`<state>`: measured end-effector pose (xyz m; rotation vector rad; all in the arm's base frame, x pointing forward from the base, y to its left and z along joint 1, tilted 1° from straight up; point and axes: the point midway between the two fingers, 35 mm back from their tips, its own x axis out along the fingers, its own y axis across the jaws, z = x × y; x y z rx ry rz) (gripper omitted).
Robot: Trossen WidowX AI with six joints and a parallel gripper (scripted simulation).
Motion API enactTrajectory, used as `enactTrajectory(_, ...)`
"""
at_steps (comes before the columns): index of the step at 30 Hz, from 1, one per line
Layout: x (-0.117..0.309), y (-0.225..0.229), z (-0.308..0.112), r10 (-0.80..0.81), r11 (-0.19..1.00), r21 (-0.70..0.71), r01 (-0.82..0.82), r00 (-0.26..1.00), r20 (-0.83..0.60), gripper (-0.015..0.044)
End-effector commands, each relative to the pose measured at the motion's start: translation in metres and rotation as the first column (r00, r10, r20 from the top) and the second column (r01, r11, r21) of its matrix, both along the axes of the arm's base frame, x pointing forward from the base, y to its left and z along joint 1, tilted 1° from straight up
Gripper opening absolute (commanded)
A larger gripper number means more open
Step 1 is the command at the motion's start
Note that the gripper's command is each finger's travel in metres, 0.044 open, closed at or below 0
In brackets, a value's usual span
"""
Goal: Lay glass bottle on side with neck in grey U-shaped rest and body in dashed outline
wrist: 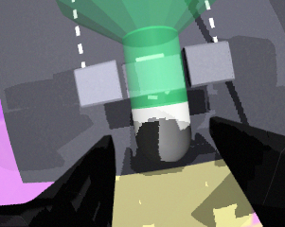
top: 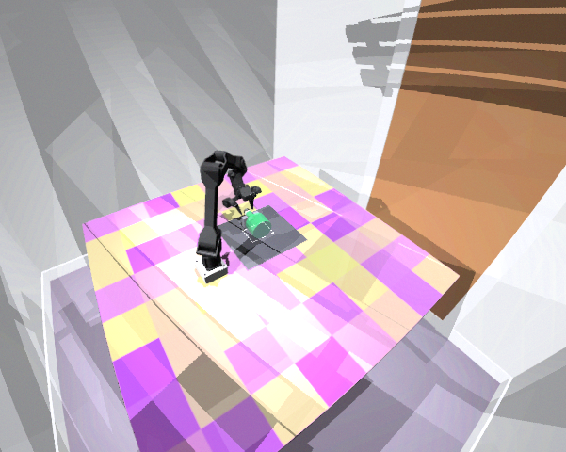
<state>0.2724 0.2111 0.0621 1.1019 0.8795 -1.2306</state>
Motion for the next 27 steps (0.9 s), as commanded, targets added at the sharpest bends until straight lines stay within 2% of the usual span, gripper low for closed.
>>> enactTrajectory(1, 0.000, 0.000, 0.000, 0.000, 1.000, -0.001, 0.000, 1.000, -0.001, 0.0363)
enactTrajectory(4, 0.000, 0.000, 0.000, 0.000, 1.000, -0.001, 0.000, 1.000, -0.001, 0.0440)
enactTrajectory(7, 0.001, -0.003, 0.012, 0.008, 0.998, 0.062, -0.006, 0.999, -0.035, 0.0440)
enactTrajectory(12, 0.002, -0.013, 0.059, 0.072, 0.956, 0.290, -0.040, 0.992, -0.102, 0.0440)
enactTrajectory(17, 0.000, -0.015, 0.073, 0.076, 0.953, 0.301, -0.042, 0.992, -0.103, 0.0440)
enactTrajectory(27, 0.000, -0.015, 0.073, 0.076, 0.953, 0.301, -0.042, 0.992, -0.103, 0.0440)
